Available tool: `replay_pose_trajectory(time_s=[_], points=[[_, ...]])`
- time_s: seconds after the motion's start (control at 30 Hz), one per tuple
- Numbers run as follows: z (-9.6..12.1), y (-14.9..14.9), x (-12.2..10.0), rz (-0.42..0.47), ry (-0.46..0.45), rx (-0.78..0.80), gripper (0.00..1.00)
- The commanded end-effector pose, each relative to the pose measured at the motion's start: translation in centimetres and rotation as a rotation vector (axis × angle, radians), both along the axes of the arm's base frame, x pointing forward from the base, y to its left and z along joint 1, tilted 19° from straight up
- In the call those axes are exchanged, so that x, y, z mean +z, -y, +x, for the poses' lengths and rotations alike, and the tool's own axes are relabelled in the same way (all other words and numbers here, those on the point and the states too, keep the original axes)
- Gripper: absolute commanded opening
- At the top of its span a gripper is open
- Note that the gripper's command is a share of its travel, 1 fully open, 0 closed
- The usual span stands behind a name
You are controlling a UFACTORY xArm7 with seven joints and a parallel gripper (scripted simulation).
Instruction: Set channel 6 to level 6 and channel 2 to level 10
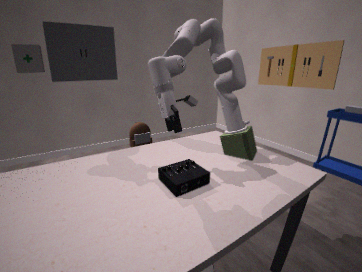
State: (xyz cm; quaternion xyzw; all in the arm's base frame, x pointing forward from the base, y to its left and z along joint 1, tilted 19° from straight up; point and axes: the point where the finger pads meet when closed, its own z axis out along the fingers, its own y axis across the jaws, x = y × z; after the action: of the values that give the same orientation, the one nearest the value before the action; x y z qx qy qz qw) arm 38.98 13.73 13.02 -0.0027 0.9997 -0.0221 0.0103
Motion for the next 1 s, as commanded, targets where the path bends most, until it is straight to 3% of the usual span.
replay_pose_trajectory(time_s=[0.0,0.1,0.13,0.6,0.67,0.7,0.97], points=[[0.11,0.1,0.25,0.042,0.005,-0.275,1.0],[0.11,0.1,0.25,0.049,0.004,-0.314,1.0],[0.11,0.1,0.25,0.071,0.001,-0.431,1.0],[0.11,0.1,0.25,0.161,-0.01,-0.961,1.0],[0.11,0.1,0.25,0.161,-0.01,-0.961,1.0],[0.11,0.1,0.25,0.177,-0.01,-1.076,1.0],[0.11,0.1,0.25,0.203,0.007,-1.365,1.0]])
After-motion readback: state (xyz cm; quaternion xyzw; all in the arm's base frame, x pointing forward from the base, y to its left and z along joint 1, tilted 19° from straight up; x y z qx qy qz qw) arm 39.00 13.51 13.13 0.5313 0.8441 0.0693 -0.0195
